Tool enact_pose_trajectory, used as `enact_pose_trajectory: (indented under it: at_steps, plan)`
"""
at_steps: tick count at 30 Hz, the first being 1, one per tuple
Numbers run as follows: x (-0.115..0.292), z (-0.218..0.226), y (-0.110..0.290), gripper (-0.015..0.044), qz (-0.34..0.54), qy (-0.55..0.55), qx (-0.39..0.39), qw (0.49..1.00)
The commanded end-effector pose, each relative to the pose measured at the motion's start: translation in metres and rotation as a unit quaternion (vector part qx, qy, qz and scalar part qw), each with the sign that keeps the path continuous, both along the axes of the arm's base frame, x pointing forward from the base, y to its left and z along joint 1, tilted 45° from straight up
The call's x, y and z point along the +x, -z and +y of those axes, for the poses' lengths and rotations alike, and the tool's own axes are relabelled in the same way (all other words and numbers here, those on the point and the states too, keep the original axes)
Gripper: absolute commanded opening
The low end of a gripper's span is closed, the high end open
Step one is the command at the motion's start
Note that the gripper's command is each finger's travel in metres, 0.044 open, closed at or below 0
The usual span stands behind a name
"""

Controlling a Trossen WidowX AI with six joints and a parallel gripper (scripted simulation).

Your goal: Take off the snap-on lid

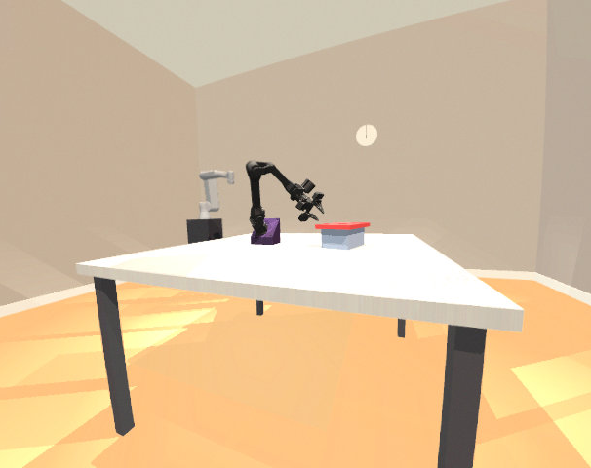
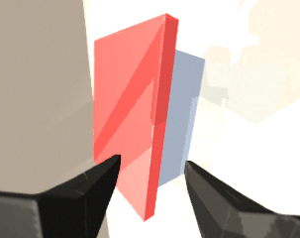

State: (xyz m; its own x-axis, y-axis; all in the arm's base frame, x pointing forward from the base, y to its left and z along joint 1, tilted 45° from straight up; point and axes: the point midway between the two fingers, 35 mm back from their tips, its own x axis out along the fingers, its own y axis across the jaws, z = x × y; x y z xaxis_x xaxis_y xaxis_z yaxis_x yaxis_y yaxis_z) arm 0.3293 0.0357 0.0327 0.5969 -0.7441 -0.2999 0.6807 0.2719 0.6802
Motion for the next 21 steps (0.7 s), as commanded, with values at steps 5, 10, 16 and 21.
enact_pose_trajectory:
  at_steps: [5,10,16,21]
  plan:
    - [0.004,-0.006,0.006,0.0235,0.004,-0.001,0.002,1.000]
    - [0.010,-0.011,0.009,0.0235,0.006,0.000,0.004,1.000]
    - [0.016,-0.017,0.013,0.0235,0.006,0.000,0.006,1.000]
    - [0.021,-0.023,0.016,0.0235,0.006,0.000,0.006,1.000]
